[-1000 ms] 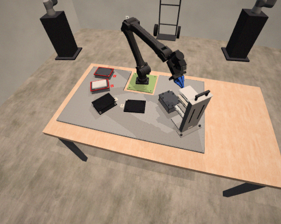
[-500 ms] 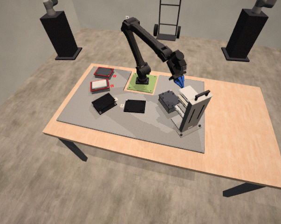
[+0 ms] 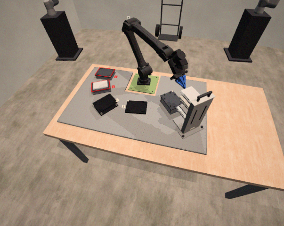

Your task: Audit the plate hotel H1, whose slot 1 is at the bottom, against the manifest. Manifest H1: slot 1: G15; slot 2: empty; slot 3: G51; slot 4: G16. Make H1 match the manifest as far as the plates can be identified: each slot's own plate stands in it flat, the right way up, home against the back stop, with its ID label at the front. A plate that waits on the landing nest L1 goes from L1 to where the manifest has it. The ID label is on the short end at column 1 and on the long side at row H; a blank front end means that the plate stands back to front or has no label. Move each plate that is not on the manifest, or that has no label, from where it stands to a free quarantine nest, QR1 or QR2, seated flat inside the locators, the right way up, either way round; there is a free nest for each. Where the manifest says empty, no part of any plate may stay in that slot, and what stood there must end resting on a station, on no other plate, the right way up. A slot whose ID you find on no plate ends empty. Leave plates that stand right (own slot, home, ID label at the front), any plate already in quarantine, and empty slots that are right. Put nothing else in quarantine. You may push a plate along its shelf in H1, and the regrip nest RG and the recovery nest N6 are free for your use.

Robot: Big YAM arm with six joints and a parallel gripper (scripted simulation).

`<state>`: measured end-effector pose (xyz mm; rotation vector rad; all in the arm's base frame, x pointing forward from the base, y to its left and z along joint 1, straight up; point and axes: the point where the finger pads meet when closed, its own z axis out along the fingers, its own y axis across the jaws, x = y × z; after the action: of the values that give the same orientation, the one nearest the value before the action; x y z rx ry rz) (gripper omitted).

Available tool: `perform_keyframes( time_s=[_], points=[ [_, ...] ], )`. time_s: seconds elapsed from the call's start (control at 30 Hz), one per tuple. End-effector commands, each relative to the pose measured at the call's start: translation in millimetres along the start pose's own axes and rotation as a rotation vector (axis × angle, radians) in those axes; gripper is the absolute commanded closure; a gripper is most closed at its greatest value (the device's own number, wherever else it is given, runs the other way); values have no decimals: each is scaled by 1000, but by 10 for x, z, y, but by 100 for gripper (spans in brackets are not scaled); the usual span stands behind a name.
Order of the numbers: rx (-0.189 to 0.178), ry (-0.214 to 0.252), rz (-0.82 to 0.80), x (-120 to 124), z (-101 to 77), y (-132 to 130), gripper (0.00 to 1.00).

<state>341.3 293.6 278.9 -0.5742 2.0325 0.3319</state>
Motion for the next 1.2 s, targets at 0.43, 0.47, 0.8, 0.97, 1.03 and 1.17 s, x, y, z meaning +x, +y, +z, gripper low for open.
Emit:
perform_keyframes(
  time_s=[0.43,0.47,0.8,0.97,1.03,1.17],
  points=[
    [-10,-23,11,14,-273,45,100],
    [-10,-23,11,22,-287,45,100],
    [-10,-22,11,91,-400,43,100],
    [-10,-22,11,135,-471,42,100],
    [-10,-21,11,152,-500,42,100],
    [-10,-21,11,186,-556,41,100]
  ],
)
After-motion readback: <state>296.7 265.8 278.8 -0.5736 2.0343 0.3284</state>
